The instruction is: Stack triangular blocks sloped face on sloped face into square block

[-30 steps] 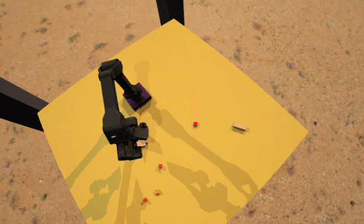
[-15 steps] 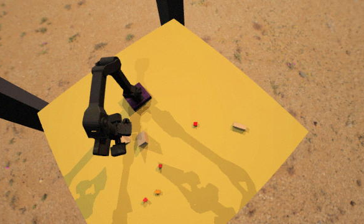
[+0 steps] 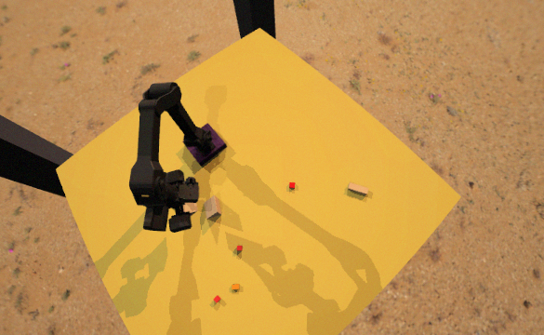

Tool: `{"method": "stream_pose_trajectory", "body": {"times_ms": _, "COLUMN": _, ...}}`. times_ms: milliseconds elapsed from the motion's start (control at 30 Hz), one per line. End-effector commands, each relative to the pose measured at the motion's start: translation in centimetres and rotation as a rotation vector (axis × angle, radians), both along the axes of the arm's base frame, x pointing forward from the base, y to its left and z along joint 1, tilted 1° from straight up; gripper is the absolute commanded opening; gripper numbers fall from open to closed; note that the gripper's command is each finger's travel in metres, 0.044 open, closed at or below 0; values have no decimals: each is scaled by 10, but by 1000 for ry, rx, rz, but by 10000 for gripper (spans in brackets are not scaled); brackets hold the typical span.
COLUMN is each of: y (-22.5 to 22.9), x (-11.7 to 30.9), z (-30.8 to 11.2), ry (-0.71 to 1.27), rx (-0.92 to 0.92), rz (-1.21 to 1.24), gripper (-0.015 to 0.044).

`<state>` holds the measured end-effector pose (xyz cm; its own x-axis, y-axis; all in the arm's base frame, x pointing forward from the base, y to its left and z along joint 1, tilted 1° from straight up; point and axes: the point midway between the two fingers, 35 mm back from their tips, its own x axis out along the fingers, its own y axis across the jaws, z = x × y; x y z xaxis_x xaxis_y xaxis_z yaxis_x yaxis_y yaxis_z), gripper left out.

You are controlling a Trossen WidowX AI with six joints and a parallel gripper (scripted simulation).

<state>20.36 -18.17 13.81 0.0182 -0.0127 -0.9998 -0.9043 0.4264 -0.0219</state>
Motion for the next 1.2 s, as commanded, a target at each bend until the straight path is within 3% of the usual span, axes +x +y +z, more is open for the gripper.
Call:
{"method": "stream_pose_trajectory", "body": {"times_ms": 0, "y": 7, "x": 3, "z": -15, "ry": -2, "rx": 2, "rz": -1, "gripper": 0}}
{"method": "stream_pose_trajectory", "body": {"times_ms": 567, "y": 29, "x": 13, "z": -68, "ry": -3, "rx": 4, "rz": -1, "gripper": 0}}
{"method": "stream_pose_trajectory", "body": {"times_ms": 1167, "y": 28, "x": 12, "z": -69, "ry": -3, "rx": 2, "rz": -3, "gripper": 0}}
